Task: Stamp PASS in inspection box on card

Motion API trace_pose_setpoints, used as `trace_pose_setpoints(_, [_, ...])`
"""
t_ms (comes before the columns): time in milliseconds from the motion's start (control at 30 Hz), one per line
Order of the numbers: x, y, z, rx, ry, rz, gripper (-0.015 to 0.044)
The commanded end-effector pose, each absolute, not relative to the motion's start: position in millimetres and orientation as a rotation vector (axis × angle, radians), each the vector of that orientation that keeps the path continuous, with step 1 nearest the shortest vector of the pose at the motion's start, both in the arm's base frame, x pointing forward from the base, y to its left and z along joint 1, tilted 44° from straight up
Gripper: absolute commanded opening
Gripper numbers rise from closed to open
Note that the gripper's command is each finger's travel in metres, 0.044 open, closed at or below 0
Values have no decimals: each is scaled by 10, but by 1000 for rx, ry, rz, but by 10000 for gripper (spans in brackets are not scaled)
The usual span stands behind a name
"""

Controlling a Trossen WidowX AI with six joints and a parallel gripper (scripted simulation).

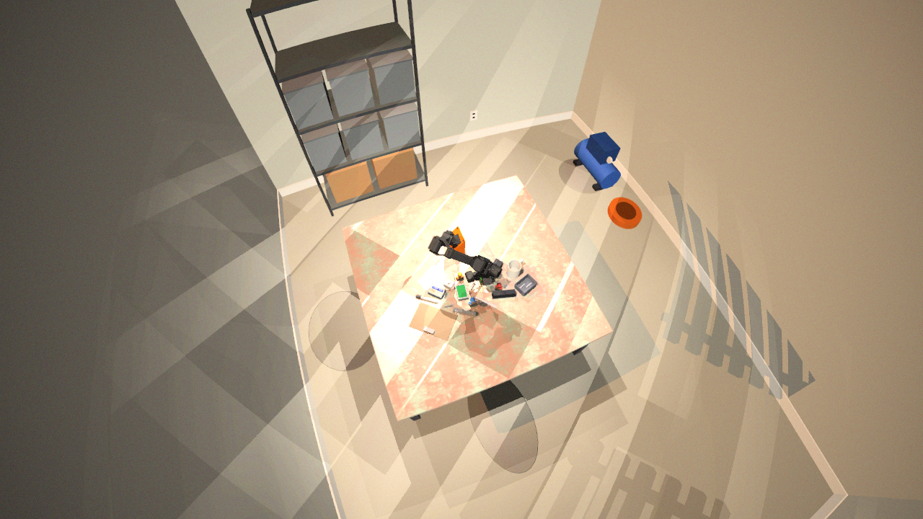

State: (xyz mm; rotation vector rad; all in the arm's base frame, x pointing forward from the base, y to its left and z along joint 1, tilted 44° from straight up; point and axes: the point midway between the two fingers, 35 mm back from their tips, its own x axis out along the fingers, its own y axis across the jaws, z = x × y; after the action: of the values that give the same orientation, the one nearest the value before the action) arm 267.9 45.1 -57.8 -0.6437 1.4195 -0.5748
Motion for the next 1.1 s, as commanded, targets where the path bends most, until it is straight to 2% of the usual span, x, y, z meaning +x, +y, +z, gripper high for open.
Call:
trace_pose_setpoints(0, [2673, 422, -596, -653, 1420, -574, 0])
trace_pose_setpoints(1067, [2672, 319, -690, -655, 1418, -575, 0])
